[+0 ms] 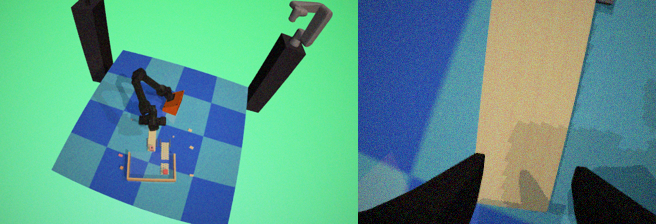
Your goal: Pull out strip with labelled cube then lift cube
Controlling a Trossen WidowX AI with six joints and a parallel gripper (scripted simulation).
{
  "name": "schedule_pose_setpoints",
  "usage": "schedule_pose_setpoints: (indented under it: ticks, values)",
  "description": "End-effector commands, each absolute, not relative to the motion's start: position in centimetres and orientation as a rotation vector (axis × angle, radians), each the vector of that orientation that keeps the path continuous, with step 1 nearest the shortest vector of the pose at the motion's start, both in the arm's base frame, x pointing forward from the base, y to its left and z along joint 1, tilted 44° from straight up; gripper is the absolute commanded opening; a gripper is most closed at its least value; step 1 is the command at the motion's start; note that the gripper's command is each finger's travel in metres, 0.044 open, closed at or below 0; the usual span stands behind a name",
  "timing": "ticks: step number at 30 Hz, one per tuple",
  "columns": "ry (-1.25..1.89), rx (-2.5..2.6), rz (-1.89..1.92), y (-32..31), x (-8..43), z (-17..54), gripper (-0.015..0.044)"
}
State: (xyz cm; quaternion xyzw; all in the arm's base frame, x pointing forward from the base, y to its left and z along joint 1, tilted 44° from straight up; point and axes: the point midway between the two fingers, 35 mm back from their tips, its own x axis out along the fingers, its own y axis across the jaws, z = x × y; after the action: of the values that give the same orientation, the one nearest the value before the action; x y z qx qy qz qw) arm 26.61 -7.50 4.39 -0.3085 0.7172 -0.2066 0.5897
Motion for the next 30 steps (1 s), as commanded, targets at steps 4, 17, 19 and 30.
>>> schedule_pose_setpoints:
  ticks: [4,17,19,30]
  values:
    - [1.677,-0.718,-0.472,-7.2,29.3,4.1,0.0367]
    - [1.674,-0.717,-0.472,-6.4,34.8,3.7,0.044]
    - [1.673,-0.717,-0.472,-6.3,35.7,3.6,0.044]
    - [1.671,-0.716,-0.473,-5.6,40.2,2.9,0.044]
